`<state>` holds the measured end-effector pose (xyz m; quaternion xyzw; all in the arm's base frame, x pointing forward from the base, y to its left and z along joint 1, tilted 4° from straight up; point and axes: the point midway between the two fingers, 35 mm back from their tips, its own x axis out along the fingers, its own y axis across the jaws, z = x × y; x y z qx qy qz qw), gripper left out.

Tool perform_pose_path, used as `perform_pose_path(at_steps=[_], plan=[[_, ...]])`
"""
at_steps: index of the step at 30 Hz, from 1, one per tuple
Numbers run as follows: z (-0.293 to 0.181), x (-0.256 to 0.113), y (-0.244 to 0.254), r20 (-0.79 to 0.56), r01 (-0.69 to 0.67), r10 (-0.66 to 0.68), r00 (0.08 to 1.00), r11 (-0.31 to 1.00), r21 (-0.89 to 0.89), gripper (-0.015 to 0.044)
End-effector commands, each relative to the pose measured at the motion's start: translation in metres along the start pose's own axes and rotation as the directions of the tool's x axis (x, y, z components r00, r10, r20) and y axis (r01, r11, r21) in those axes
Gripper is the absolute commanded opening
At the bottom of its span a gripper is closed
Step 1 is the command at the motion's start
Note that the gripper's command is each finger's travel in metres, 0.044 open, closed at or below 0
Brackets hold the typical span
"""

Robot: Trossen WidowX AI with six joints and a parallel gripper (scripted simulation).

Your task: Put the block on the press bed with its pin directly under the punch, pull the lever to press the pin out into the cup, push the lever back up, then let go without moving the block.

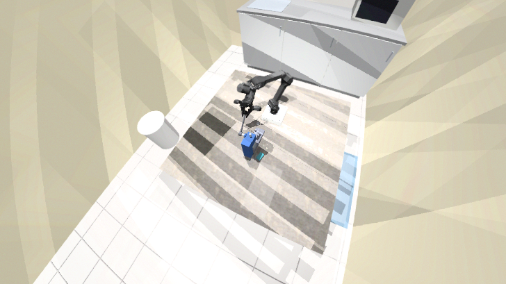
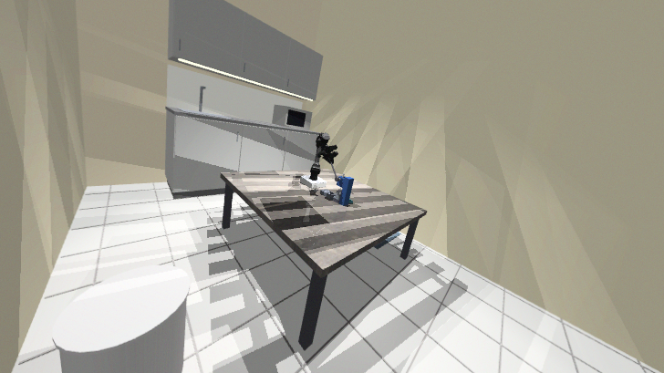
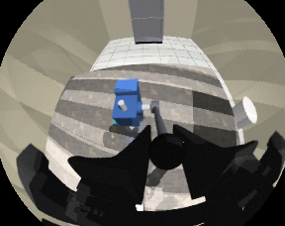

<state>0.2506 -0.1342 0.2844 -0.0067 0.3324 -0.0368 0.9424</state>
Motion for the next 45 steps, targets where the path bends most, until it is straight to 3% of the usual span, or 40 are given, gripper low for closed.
perform_pose_path(at_steps=[1,45], plan=[[-0.011,0.000,0.000,-0.027,0.005,-0.005,1.000,1.000,0.013,0.0000],[-0.032,0.001,0.000,-0.029,0.006,-0.005,1.000,1.000,0.013,0.0000]])
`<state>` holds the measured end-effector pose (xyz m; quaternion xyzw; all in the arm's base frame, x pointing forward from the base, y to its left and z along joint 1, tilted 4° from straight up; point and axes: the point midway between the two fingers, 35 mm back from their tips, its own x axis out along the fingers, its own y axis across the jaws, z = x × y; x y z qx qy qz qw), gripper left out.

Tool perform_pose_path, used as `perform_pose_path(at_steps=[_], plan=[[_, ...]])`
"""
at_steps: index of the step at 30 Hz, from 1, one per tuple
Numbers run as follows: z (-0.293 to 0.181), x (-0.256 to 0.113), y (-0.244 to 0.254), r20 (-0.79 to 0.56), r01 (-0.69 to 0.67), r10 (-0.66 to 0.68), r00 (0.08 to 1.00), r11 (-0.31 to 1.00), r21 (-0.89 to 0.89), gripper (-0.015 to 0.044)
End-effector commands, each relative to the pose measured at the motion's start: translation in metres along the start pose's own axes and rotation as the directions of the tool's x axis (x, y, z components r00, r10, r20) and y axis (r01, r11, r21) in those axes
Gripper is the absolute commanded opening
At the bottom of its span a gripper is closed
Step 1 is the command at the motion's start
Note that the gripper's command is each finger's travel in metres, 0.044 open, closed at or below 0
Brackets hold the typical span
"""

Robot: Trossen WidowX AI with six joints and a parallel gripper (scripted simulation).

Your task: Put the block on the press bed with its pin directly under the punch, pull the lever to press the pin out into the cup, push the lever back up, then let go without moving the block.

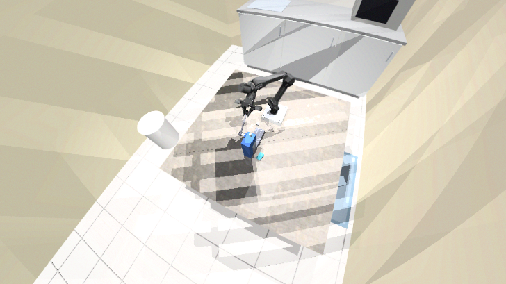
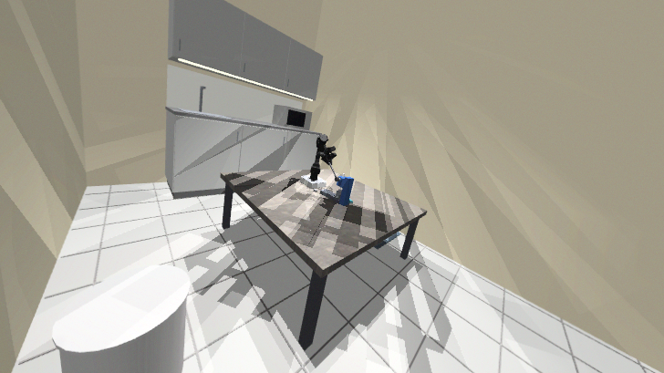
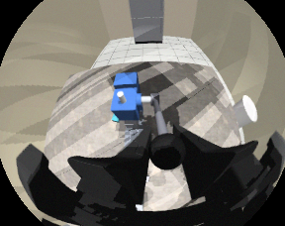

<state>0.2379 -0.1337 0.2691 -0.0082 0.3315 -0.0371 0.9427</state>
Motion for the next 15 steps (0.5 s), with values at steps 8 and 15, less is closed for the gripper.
perform_pose_path(at_steps=[8,15], plan=[[-0.0156,0.0014,0.0001,-0.031,0.004,-0.004,1.000,1.000,0.016,0.0000],[-0.0188,0.0018,0.0002,-0.031,0.004,-0.004,1.000,1.000,0.016,0.0000]])
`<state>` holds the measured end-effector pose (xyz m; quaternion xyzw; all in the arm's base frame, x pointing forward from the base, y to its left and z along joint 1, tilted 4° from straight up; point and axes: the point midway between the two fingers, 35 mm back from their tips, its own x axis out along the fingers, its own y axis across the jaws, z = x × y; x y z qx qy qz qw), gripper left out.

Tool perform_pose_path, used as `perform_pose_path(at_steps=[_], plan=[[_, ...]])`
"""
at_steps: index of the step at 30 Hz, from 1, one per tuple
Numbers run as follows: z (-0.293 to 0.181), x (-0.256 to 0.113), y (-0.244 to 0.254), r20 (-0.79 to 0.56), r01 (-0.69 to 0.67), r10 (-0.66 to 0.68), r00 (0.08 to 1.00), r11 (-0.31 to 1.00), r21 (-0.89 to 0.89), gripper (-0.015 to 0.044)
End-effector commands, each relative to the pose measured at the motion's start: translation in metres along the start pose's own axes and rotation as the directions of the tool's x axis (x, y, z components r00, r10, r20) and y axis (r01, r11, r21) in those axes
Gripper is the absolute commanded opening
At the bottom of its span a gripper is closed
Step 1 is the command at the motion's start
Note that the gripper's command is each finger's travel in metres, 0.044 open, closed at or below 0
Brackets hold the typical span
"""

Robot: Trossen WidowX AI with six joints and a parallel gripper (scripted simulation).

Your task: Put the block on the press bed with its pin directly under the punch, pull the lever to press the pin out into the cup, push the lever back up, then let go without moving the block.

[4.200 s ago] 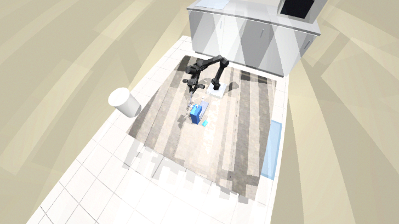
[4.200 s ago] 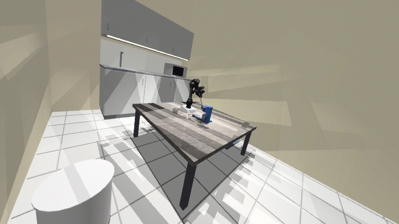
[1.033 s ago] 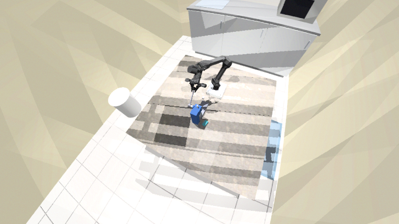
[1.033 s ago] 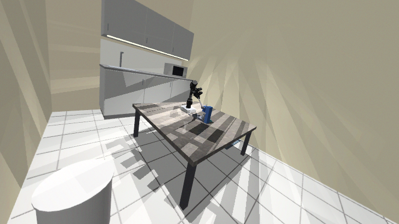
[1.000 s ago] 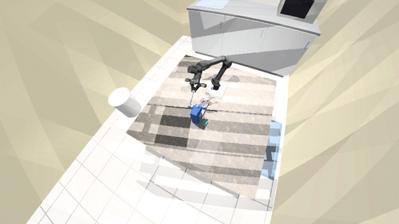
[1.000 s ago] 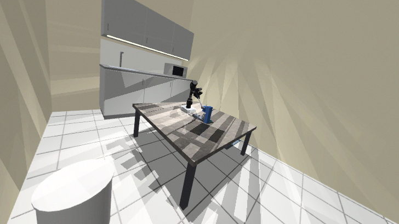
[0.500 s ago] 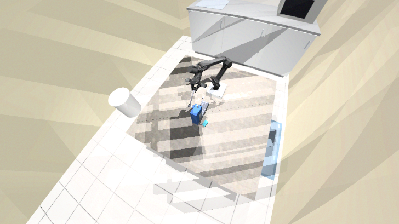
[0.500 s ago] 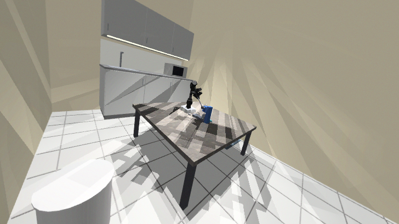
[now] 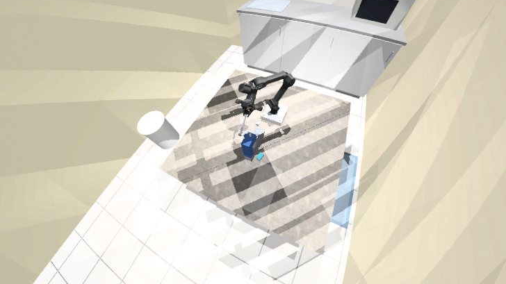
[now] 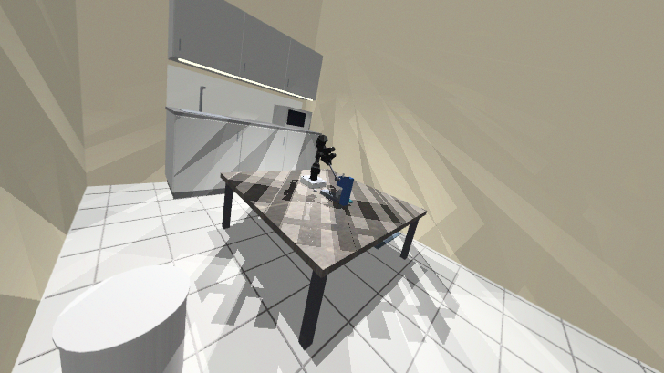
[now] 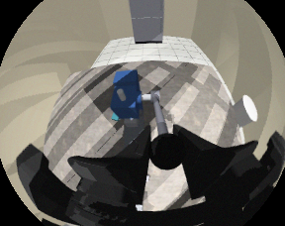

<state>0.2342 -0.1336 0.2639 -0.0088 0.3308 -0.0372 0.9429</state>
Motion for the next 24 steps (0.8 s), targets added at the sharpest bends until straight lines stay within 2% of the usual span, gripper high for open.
perform_pose_path(at_steps=[1,24], plan=[[-0.013,0.001,0.000,-0.033,0.004,-0.003,0.999,1.000,0.017,0.0000],[-0.023,0.003,0.000,-0.033,0.004,-0.003,0.999,1.000,0.017,0.0000]])
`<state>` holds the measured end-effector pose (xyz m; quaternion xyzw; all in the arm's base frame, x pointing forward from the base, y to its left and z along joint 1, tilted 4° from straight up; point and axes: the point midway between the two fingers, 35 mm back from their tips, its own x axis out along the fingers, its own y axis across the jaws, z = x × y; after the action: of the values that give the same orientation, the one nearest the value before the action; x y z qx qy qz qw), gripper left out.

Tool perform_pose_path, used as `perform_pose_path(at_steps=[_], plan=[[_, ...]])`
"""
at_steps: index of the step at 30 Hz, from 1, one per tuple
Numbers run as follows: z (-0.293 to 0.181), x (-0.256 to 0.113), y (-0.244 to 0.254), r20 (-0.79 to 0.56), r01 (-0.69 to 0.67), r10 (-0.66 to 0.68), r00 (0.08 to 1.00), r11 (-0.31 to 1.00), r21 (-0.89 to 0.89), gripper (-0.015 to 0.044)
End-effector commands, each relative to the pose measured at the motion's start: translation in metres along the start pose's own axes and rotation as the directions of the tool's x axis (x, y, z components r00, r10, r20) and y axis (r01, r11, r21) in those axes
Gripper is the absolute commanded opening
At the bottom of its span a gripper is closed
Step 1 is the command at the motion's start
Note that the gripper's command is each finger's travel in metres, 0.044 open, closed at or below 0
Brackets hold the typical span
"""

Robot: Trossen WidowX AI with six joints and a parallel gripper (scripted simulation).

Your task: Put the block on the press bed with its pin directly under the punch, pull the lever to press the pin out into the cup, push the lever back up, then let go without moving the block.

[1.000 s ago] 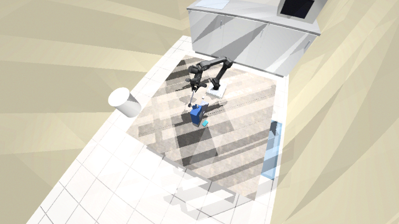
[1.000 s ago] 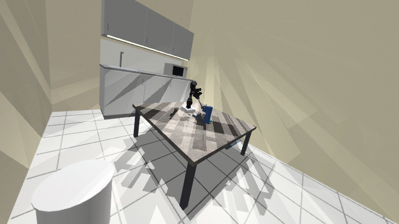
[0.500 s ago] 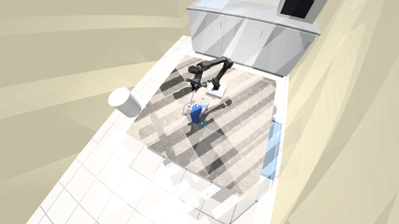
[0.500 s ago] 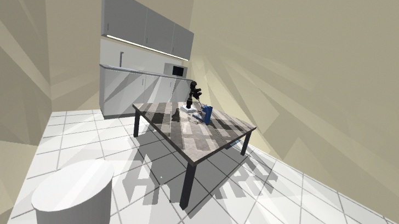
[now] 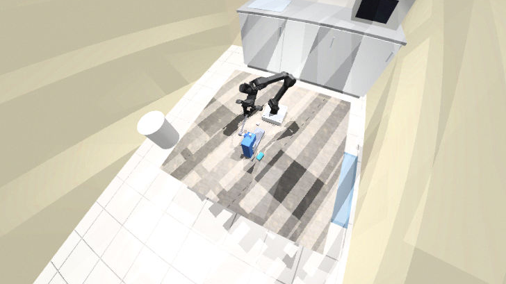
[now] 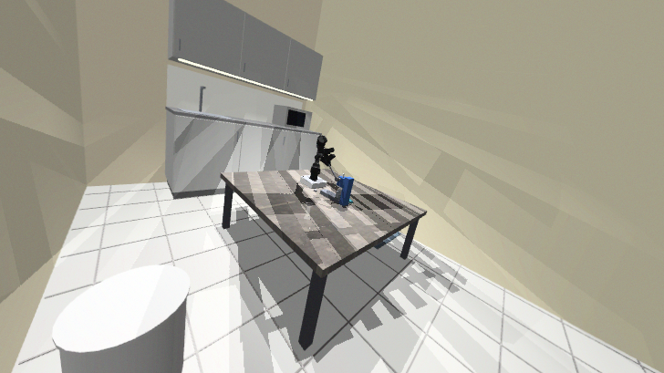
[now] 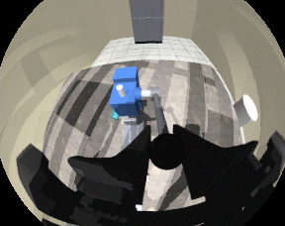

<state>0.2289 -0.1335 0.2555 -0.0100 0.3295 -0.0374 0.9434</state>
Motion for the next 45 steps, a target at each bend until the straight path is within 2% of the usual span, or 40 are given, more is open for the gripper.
perform_pose_path(at_steps=[1,45], plan=[[-0.014,0.002,0.000,-0.036,0.002,-0.002,0.999,1.000,0.019,0.0000],[-0.033,0.008,0.000,-0.037,0.003,-0.002,0.999,1.000,0.019,0.0000]])
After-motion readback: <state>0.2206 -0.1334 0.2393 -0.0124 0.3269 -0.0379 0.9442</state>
